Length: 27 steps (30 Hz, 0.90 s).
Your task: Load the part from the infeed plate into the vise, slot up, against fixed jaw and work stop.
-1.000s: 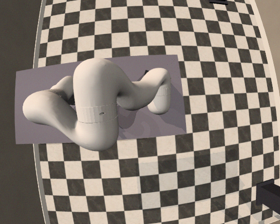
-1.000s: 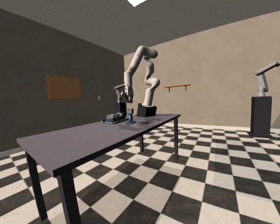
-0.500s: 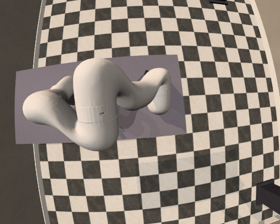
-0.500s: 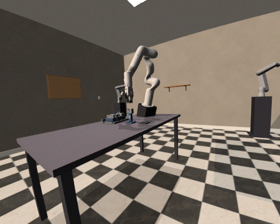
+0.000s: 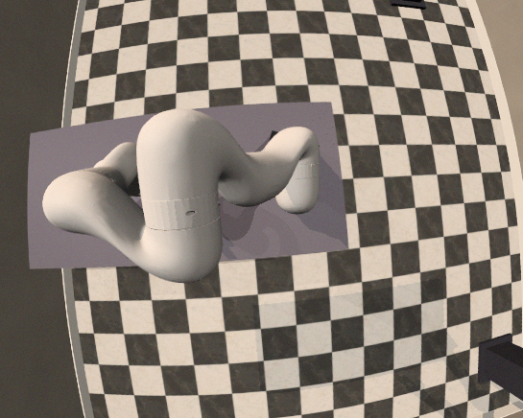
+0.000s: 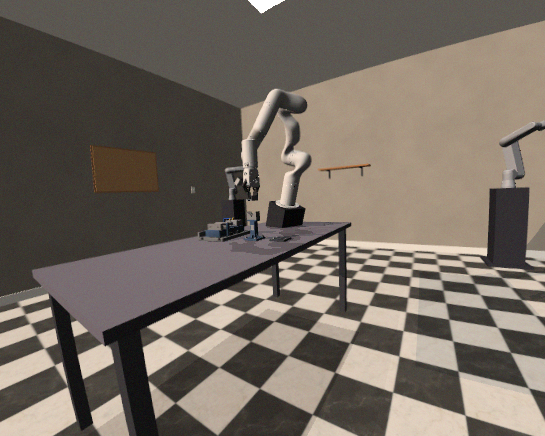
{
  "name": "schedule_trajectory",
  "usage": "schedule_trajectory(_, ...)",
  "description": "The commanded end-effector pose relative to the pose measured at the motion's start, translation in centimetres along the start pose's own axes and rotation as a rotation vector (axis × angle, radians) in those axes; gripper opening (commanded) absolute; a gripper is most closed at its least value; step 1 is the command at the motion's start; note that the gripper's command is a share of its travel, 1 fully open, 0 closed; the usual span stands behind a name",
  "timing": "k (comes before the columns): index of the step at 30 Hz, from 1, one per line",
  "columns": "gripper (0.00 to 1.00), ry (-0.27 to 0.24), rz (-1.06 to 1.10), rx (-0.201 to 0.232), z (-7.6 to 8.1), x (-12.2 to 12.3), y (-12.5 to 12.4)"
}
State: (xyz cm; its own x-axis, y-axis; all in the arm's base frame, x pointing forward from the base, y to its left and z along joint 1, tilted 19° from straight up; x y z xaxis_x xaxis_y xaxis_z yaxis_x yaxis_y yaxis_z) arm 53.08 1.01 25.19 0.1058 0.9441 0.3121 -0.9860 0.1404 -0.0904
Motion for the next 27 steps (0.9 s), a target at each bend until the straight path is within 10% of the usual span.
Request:
schedule_trajectory(1,0.00,0.005,0.000,-0.001,0.1,0.0,-0.1)
schedule_trajectory(27,0.00,0.144,0.001,-0.015,-0.2,1.3,0.0)
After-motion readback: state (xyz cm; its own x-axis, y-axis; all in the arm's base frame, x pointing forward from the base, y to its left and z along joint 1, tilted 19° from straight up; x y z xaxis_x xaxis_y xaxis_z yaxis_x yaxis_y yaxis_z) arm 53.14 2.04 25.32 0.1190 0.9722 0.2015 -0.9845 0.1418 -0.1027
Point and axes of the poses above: the point where the finger pads meet when closed, its own z axis back along the fingers, its own y axis across the jaws, x = y × z, the point moved 9 cm from there along z, back along the fingers, and after that the axes turned 7 degrees about -z, right-handed, at the moved point
